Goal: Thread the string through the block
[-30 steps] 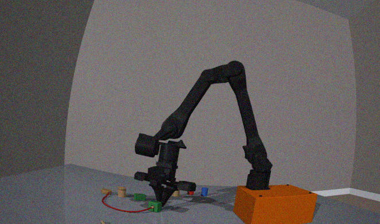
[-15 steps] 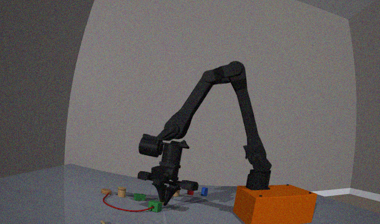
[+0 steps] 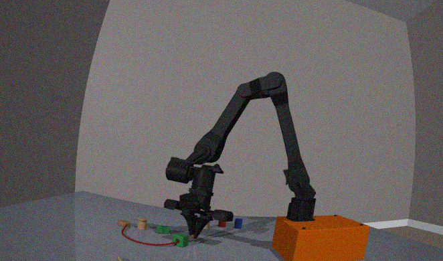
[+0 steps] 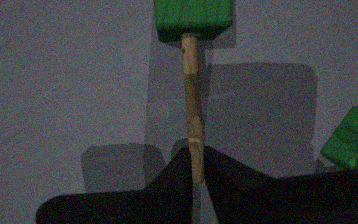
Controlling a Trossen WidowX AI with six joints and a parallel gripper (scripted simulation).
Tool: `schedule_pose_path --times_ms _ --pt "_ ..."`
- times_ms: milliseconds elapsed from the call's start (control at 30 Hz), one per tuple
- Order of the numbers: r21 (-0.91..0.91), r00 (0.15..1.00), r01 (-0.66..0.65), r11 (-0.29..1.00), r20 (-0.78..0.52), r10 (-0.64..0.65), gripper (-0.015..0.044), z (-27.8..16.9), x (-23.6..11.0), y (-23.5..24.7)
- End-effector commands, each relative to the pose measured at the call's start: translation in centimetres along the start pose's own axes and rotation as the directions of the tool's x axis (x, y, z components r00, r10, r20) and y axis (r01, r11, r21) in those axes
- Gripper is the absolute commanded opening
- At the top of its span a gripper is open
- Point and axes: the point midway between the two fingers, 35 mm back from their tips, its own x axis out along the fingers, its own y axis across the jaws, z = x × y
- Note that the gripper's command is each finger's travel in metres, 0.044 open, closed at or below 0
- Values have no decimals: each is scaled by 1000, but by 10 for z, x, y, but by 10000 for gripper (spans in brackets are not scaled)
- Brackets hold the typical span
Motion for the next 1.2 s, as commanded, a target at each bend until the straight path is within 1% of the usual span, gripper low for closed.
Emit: schedule_pose_path --times_ms 0,967,1167 --pt "7 1000 0 1000 1 0 0 -6 0 1" --pt "13 1000 11 1000 -1 -11 0 -41 -7 5" --pt "19 1000 -25 1000 0 25 0 -52 2 3"
